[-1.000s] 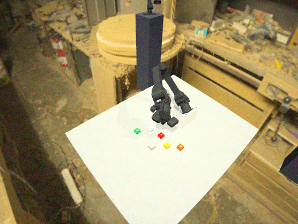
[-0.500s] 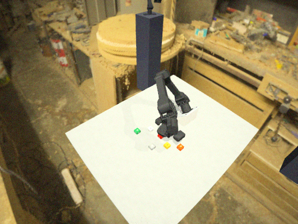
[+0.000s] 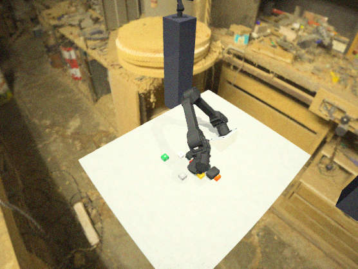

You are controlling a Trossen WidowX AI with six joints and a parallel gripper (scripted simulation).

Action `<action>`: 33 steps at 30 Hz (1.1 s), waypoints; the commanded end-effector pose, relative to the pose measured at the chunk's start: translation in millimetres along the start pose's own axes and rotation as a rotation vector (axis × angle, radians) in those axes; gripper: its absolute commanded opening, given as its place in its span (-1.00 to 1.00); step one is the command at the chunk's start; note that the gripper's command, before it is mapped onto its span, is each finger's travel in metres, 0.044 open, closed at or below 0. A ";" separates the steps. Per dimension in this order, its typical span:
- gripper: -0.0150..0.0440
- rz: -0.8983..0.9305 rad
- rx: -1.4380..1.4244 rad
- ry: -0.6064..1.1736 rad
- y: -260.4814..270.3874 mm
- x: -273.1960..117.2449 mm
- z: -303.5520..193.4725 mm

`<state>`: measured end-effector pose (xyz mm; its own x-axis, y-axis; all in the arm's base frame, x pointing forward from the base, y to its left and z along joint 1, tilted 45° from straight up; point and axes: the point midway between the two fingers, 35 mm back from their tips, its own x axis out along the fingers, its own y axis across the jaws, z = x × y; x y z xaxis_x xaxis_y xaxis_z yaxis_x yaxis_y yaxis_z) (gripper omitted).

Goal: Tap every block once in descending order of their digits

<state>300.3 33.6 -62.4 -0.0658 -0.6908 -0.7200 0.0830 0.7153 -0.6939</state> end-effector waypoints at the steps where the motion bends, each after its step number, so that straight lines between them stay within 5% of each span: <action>1: -0.42 -0.013 -0.010 0.010 -2.5 10.3 -3.6; 20: -0.42 -0.014 -0.010 0.010 -3.1 28.5 -4.2; 29: -0.42 -0.011 -0.011 0.010 -1.5 -11.9 -2.5; 33: -0.42 -0.009 -0.011 0.010 -0.4 -71.9 -2.0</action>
<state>297.3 53.8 -37.4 -0.0970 -0.7074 -0.7001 0.0584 0.6982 -0.7136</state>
